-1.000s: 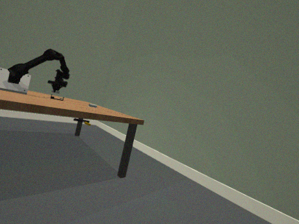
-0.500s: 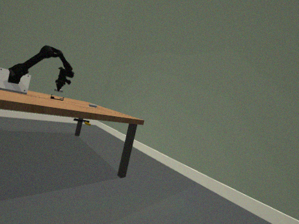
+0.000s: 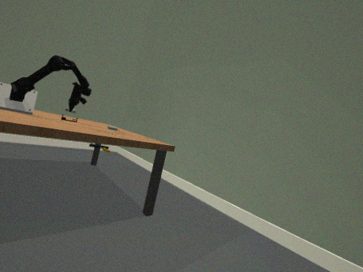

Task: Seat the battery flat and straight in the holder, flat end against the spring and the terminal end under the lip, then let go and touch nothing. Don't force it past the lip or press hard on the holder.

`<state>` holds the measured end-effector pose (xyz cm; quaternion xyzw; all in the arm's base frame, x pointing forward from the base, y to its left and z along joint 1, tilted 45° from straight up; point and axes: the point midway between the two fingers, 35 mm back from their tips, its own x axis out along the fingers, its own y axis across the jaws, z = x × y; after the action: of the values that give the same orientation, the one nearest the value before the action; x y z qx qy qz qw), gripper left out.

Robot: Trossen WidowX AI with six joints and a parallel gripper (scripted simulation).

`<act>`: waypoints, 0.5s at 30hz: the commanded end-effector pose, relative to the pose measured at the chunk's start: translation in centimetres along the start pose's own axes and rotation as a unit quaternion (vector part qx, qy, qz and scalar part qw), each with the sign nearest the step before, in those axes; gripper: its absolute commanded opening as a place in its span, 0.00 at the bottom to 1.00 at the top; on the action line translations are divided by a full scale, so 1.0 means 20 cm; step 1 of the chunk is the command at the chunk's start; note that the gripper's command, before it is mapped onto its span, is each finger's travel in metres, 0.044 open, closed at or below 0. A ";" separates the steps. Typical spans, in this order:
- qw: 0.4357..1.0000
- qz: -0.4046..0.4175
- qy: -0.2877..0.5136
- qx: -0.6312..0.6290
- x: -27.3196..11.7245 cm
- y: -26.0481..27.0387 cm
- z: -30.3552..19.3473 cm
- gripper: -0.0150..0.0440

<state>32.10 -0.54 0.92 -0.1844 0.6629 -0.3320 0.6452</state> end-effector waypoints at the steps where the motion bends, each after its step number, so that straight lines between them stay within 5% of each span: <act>1: 0.999 0.000 0.038 0.000 0.06 0.00 -0.01 0.40; 15: 0.994 0.000 0.109 0.008 0.16 -0.01 -0.02 0.40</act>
<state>31.40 -2.64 -1.26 -0.1477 0.7225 -0.3525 0.5761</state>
